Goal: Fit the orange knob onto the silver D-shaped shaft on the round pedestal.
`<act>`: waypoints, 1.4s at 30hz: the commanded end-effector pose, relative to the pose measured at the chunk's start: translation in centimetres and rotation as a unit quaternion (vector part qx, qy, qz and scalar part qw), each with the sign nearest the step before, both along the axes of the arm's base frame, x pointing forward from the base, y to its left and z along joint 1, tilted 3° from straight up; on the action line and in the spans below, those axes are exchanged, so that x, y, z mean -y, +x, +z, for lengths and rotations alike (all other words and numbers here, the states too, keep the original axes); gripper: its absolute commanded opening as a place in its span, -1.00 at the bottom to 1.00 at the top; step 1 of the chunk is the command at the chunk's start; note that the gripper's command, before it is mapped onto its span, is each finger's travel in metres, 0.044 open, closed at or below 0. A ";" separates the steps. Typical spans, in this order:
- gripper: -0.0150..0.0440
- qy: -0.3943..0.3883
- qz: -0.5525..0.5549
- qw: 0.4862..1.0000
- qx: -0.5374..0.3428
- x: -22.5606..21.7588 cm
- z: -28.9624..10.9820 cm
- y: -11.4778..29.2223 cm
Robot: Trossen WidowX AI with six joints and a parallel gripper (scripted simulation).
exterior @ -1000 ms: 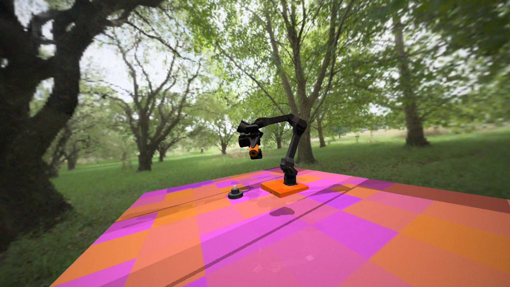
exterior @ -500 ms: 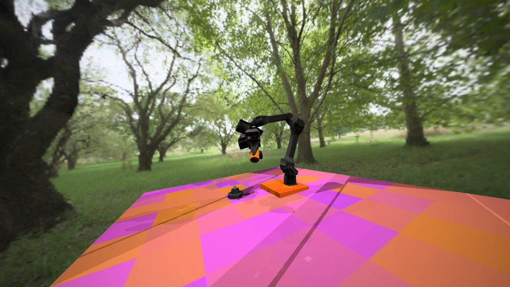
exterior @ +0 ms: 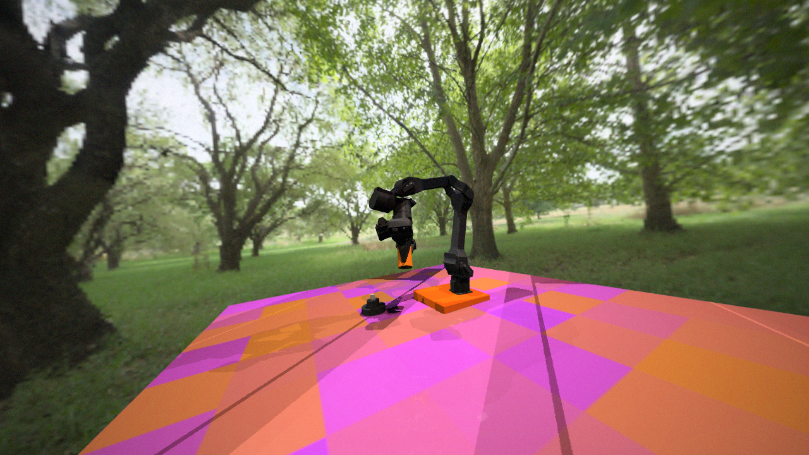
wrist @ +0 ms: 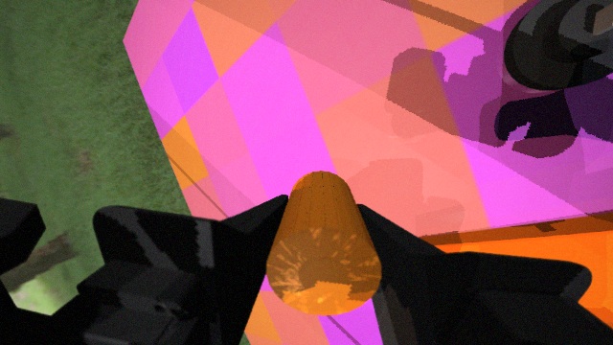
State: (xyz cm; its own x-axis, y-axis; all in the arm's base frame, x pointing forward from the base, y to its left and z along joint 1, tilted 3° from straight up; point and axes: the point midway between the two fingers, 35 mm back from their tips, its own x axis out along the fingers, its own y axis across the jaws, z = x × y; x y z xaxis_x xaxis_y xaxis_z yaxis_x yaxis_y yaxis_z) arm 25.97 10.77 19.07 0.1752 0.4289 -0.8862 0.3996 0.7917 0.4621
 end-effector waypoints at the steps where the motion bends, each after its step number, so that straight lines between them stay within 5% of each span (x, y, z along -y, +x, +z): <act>1: -0.49 -0.043 0.000 0.999 -0.021 -0.3 -0.7 0.2; 14: -0.49 -0.187 0.006 0.978 -0.090 -1.3 -3.2 0.5; 42: -0.49 -0.192 0.008 0.977 -0.093 -2.7 -15.1 1.8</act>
